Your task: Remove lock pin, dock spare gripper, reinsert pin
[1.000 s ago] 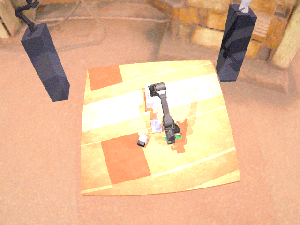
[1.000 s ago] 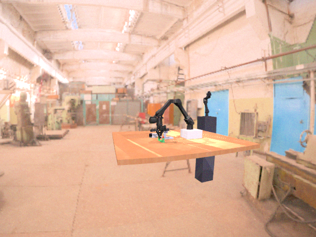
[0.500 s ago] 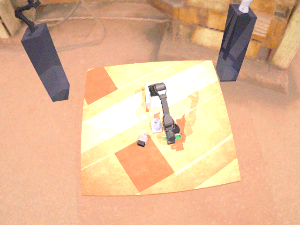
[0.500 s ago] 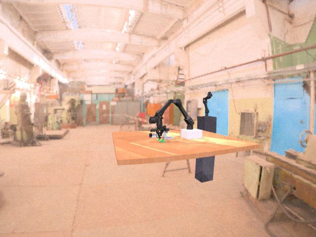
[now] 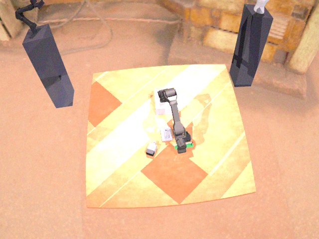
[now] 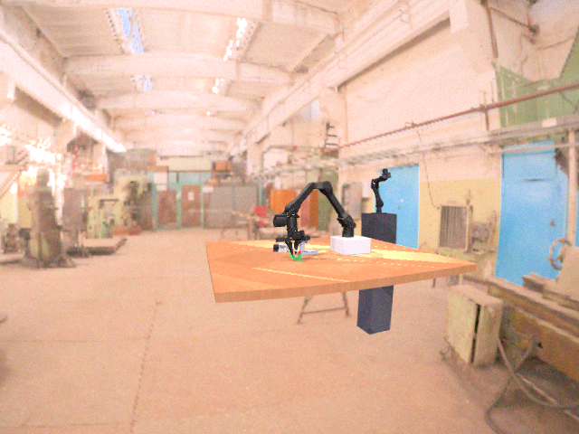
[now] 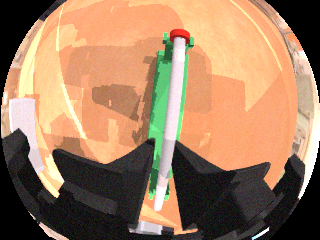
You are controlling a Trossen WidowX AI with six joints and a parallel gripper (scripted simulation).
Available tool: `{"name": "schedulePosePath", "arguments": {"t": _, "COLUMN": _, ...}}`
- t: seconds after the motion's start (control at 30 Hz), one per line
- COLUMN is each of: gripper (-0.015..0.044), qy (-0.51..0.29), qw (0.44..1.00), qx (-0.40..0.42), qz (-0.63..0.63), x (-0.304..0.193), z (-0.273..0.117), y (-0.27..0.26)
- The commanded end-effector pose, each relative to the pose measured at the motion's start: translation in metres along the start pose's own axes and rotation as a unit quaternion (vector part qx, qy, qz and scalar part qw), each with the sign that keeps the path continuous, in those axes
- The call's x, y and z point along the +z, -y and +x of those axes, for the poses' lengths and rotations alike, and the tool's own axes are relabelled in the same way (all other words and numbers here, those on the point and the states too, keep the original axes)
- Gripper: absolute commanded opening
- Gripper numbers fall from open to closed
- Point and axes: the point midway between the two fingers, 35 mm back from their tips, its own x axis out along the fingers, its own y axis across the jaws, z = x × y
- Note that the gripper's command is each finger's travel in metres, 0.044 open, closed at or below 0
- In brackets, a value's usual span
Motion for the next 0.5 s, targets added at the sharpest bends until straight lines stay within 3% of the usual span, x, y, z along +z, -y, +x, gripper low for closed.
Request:
{"name": "schedulePosePath", "arguments": {"t": 0.0, "gripper": 0.0157, "qy": 0.0, "qw": 1.0, "qx": -0.001, "qz": 0.0, "x": 0.0, "z": 0.0, "y": 0.0}}
{"name": "schedulePosePath", "arguments": {"t": 0.33, "gripper": 0.042, "qy": 0.0, "qw": 1.0, "qx": 0.0, "qz": 0.0, "x": 0.002, "z": -0.012, "y": 0.0}}
{"name": "schedulePosePath", "arguments": {"t": 0.47, "gripper": 0.044, "qy": -0.001, "qw": 1.0, "qx": 0.006, "qz": 0.001, "x": 0.003, "z": -0.02, "y": -0.003}}
